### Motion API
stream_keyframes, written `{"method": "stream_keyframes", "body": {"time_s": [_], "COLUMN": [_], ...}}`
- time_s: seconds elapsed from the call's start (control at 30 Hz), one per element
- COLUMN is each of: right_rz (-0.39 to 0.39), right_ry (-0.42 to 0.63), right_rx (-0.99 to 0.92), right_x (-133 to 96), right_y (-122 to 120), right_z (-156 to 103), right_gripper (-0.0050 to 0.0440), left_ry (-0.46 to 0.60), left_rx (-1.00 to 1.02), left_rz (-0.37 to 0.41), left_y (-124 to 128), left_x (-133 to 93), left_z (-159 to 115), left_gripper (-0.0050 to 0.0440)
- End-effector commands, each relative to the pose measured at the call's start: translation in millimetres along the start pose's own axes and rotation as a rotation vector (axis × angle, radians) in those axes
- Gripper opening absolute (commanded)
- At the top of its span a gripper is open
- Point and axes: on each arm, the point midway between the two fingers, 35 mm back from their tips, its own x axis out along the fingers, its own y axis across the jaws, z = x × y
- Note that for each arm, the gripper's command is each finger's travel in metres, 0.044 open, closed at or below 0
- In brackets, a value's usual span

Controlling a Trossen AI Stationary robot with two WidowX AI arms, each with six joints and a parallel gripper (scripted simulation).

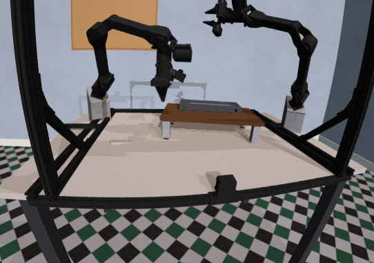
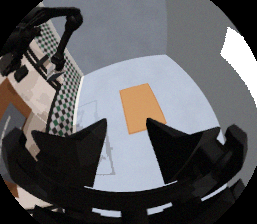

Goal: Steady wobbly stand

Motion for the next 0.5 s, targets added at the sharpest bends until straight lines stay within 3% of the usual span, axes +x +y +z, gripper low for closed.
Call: {"method": "stream_keyframes", "body": {"time_s": [0.0, 0.1, 0.43, 0.47], "right_rz": [0.032, 0.042, 0.353, 0.353], "right_ry": [0.031, 0.047, 0.32, 0.32], "right_rx": [-0.005, 0.004, 0.036, 0.036], "right_x": [9, 8, 24, 24], "right_y": [10, 13, 105, 105], "right_z": [-17, -22, -152, -153], "right_gripper": [0.0241, 0.0241, 0.0241, 0.0241], "left_ry": [0.0, 0.0, 0.0, 0.0], "left_rx": [0.0, 0.0, 0.0, 0.0], "left_rz": [0.0, 0.0, 0.0, 0.0], "left_y": [0, 0, 0, 0], "left_x": [0, 0, 0, 0], "left_z": [0, 0, 0, 0], "left_gripper": [0.0, 0.0, 0.0, 0.0]}}
